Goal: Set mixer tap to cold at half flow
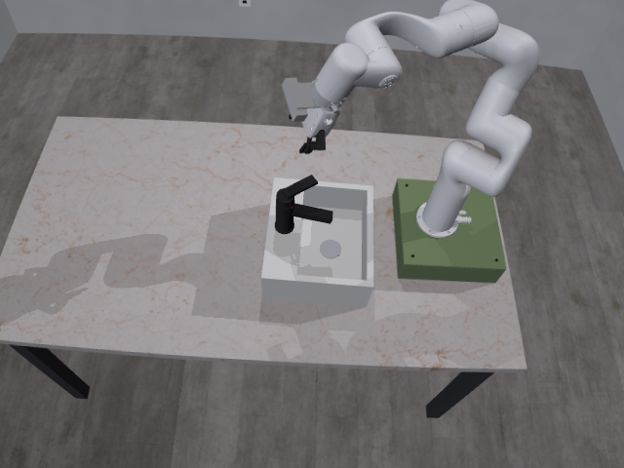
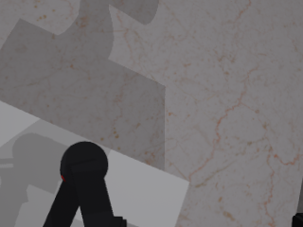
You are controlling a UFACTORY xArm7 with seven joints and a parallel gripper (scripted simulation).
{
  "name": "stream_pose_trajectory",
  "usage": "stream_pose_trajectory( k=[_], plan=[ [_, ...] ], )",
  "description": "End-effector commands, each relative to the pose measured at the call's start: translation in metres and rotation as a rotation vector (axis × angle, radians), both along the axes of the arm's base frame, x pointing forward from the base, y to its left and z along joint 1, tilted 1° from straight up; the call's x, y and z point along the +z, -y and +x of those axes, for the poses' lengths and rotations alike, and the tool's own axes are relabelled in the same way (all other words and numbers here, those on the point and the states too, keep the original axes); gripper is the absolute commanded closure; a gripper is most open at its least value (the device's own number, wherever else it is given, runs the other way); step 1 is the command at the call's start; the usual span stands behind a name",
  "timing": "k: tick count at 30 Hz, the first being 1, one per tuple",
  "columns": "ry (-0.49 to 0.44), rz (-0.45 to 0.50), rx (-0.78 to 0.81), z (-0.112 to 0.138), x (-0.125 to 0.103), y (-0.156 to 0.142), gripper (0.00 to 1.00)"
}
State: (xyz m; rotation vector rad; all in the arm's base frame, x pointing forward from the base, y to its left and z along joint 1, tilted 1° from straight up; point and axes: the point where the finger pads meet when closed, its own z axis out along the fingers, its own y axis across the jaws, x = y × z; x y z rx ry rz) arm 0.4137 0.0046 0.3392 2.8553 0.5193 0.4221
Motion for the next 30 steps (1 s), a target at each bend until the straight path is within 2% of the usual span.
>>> stream_pose_trajectory(
  k=[1,12,14,25,26,30],
  plan=[
    [-0.041,0.017,0.027,-0.002,-0.007,-0.003,0.00],
    [-0.041,0.017,0.027,-0.002,-0.007,-0.003,0.00],
    [-0.119,0.047,0.079,-0.007,-0.023,-0.010,0.00],
    [-0.119,0.047,0.079,-0.007,-0.023,-0.010,0.00],
    [-0.153,0.060,0.102,-0.009,-0.030,-0.013,0.00],
    [-0.153,0.060,0.102,-0.009,-0.030,-0.013,0.00]
  ],
)
